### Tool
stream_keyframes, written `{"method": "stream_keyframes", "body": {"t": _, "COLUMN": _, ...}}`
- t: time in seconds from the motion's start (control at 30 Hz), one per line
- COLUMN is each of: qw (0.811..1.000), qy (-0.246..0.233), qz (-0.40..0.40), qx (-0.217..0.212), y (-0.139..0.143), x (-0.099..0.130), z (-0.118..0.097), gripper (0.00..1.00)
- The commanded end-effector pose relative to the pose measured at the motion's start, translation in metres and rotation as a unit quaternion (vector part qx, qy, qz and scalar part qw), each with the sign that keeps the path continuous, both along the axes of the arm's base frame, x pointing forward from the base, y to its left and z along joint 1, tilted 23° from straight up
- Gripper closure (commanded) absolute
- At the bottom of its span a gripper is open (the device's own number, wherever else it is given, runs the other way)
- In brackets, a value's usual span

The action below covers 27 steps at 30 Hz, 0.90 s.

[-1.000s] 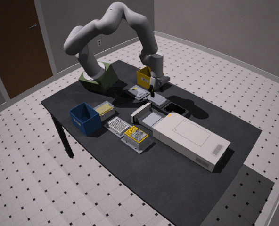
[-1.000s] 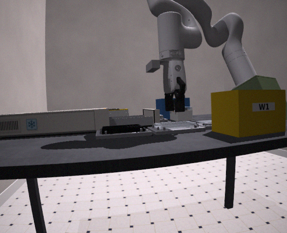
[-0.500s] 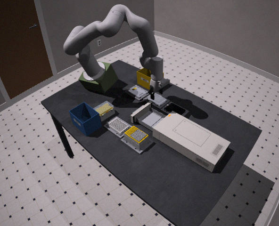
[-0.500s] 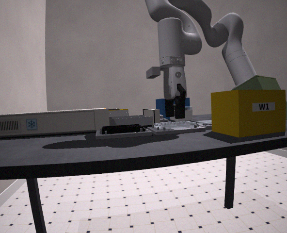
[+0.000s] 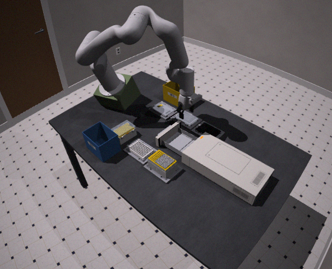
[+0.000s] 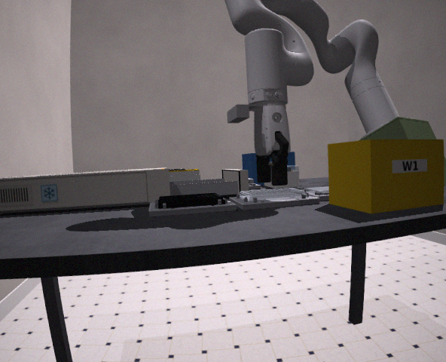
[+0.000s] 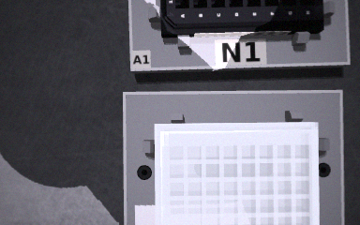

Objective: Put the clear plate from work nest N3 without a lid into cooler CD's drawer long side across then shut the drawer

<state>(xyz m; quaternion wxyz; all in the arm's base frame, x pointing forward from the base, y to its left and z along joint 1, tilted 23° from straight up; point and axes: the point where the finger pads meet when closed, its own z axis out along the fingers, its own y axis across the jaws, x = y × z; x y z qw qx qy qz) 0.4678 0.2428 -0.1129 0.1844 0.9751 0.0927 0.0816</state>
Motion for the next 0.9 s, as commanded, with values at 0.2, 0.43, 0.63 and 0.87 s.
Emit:
{"method": "stream_keyframes", "body": {"t": 0.2, "qw": 1.0, "qy": -0.001, "qz": 0.0, "qx": 0.0, "y": -0.001, "x": 0.001, "z": -0.004, "gripper": 0.0}}
{"method": "stream_keyframes", "body": {"t": 0.43, "qw": 1.0, "qy": -0.001, "qz": 0.0, "qx": 0.0, "y": -0.003, "x": 0.002, "z": -0.008, "gripper": 0.0}}
{"method": "stream_keyframes", "body": {"t": 0.63, "qw": 1.0, "qy": -0.001, "qz": 0.0, "qx": 0.0, "y": -0.004, "x": 0.003, "z": -0.012, "gripper": 0.0}}
{"method": "stream_keyframes", "body": {"t": 0.87, "qw": 1.0, "qy": -0.001, "qz": 0.0, "qx": 0.0, "y": -0.005, "x": 0.004, "z": -0.015, "gripper": 0.0}}
